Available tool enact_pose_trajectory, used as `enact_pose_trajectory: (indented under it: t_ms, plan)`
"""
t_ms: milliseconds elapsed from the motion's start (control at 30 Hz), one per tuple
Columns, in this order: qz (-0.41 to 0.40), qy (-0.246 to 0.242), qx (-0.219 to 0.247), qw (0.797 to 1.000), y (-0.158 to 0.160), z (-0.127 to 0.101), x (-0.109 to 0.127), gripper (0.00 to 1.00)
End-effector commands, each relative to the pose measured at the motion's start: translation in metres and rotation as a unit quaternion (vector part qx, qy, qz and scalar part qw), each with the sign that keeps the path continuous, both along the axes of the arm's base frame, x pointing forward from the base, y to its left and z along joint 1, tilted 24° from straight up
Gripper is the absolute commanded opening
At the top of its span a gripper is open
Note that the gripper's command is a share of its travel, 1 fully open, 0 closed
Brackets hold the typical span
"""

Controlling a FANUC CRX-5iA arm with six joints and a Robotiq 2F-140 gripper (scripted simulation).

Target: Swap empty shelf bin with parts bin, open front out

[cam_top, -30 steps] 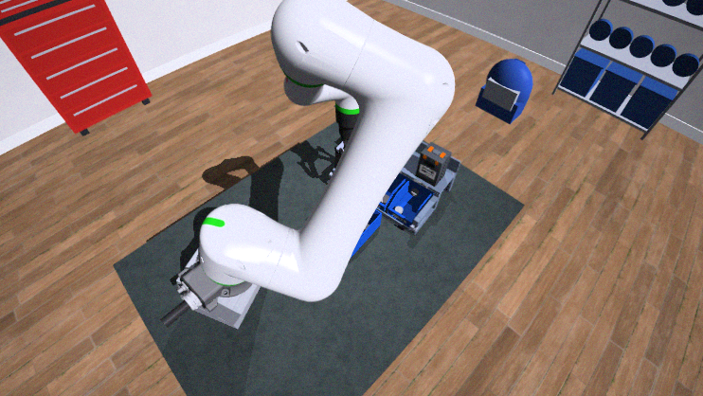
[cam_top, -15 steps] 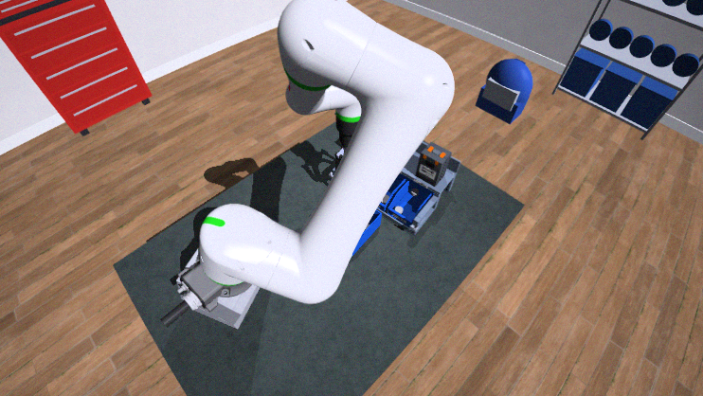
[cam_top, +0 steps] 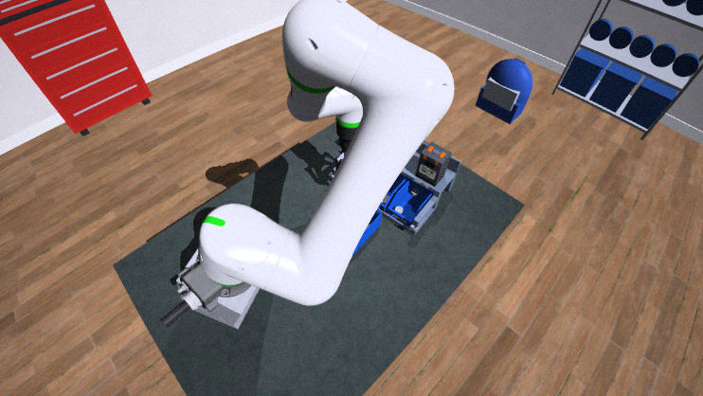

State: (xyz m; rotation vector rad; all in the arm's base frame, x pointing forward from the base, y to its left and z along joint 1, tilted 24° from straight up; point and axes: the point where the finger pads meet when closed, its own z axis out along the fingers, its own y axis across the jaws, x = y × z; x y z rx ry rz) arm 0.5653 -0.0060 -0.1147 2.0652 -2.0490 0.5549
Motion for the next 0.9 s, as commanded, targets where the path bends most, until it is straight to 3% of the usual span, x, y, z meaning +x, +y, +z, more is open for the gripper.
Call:
enact_pose_trajectory:
  t_ms: [0,867]
  plan:
    - [0.0,-0.001,0.0,1.0,0.0,-0.0006,0.0009,0.62]
    - [0.0,-0.001,0.0,1.0,-0.0014,-0.004,0.0015,0.62]
